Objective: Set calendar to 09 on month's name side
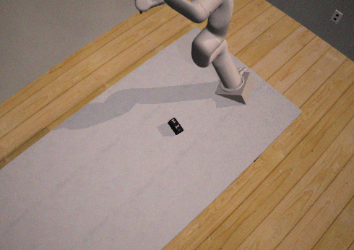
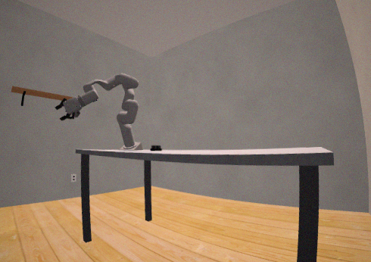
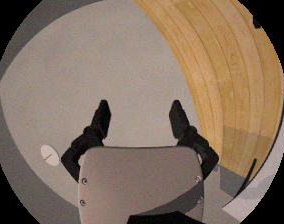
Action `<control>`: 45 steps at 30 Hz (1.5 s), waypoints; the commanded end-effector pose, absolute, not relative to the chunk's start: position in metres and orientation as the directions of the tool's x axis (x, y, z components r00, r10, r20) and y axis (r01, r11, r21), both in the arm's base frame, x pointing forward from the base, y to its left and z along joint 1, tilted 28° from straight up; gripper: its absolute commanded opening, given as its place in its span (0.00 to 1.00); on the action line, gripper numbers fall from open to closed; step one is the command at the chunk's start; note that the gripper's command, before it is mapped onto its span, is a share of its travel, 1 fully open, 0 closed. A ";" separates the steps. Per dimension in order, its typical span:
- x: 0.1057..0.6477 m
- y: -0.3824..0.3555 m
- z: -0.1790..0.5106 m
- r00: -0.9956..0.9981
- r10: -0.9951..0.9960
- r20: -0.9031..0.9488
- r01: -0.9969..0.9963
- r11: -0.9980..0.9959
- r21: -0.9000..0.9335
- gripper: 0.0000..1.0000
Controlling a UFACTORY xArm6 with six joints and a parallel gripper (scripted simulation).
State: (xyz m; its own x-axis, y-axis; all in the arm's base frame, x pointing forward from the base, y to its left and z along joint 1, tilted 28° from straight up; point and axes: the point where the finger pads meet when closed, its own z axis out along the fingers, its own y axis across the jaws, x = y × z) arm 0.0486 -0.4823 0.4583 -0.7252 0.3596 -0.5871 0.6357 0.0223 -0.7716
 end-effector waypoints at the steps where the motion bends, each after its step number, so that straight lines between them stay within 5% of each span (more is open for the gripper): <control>1: 0.108 -0.474 0.442 -0.626 0.335 -0.704 0.757 0.045 -0.652 1.00; 27: 0.329 -0.323 0.342 -0.170 0.526 -0.833 0.968 0.246 -0.042 1.00; 45: 0.392 -0.171 0.277 -0.020 0.735 -0.678 0.954 0.216 0.206 1.00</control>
State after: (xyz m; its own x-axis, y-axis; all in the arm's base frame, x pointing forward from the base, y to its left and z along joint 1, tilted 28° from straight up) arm 0.3824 -0.2083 0.2897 -0.0546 0.6988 -0.7132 0.9564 0.2419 0.1638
